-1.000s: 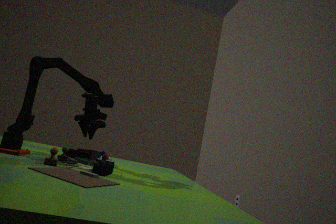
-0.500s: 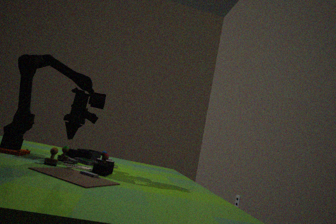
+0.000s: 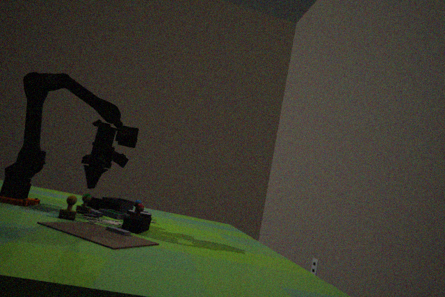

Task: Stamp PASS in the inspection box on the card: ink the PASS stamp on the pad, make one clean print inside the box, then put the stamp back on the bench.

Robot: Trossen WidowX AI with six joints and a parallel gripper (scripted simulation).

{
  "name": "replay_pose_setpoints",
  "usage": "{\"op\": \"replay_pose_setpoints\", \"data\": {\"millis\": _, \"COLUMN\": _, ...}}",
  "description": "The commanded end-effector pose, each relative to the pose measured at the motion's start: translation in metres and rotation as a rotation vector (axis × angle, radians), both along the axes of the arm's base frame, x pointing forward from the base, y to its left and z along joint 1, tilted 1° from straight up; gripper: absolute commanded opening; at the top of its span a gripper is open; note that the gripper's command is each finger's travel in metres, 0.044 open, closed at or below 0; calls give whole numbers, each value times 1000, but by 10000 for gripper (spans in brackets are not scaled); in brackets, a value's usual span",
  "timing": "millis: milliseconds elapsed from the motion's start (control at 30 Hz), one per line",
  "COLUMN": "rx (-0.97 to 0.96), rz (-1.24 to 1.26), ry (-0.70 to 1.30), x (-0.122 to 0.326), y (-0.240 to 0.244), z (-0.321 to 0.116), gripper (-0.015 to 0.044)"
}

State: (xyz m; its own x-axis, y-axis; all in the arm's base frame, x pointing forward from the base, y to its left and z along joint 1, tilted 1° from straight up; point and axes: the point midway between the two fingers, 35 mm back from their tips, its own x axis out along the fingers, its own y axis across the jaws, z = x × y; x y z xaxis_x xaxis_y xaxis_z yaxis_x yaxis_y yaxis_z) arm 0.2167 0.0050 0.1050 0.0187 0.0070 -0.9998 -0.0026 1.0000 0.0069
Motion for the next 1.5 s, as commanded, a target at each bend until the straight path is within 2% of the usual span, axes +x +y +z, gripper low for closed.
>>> {"op": "replay_pose_setpoints", "data": {"millis": 0, "rx": -7, "rz": -4, "ry": 9, "x": 0, "y": -1, "z": -9, "gripper": 222}}
{"op": "replay_pose_setpoints", "data": {"millis": 1033, "rx": -7, "rz": -4, "ry": 9, "x": -3, "y": -1, "z": -60, "gripper": 222}}
{"op": "replay_pose_setpoints", "data": {"millis": 1333, "rx": -7, "rz": -4, "ry": 9, "x": -3, "y": -1, "z": -62, "gripper": 222}}
{"op": "replay_pose_setpoints", "data": {"millis": 1467, "rx": 0, "rz": 0, "ry": 3, "x": -2, "y": 0, "z": -60, "gripper": 117}}
